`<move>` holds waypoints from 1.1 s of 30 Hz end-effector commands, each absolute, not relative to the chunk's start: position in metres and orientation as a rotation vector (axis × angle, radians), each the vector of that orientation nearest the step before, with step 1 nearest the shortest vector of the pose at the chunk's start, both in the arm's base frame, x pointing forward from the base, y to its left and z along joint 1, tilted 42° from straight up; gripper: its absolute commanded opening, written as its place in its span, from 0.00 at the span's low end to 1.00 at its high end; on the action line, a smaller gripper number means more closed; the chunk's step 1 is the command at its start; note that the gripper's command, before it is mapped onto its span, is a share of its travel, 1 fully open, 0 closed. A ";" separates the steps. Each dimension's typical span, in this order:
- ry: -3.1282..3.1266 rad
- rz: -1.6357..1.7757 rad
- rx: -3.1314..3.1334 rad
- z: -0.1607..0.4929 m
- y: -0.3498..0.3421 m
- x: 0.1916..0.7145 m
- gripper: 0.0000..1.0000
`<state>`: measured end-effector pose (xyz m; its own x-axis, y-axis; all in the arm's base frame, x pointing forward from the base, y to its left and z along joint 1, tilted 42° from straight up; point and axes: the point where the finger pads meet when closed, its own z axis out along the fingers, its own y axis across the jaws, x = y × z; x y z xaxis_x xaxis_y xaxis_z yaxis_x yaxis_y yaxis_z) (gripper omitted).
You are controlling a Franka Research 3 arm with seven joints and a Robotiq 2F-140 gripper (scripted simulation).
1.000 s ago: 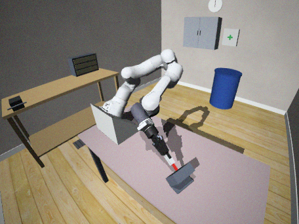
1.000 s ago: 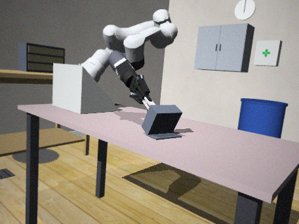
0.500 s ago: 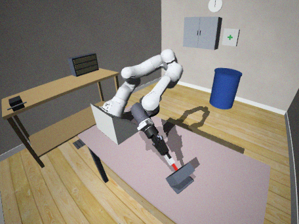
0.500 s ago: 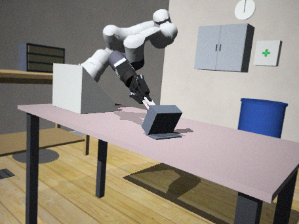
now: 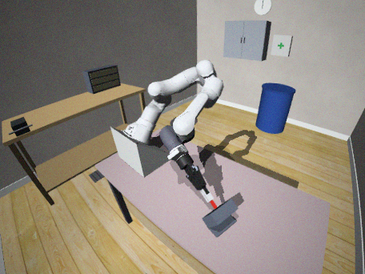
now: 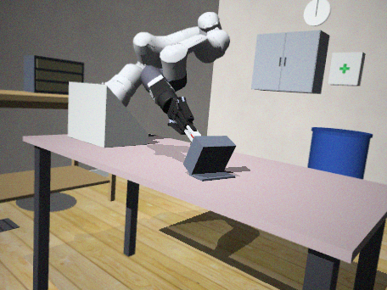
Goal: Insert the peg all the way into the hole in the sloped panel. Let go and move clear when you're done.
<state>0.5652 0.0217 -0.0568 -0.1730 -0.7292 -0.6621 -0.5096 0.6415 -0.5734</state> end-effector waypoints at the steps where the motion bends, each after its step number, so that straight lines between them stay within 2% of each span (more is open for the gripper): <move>1: 1.851 -0.349 -0.934 -0.057 0.022 0.565 0.00; 33: 1.848 -0.279 -0.986 -0.066 0.024 0.558 0.00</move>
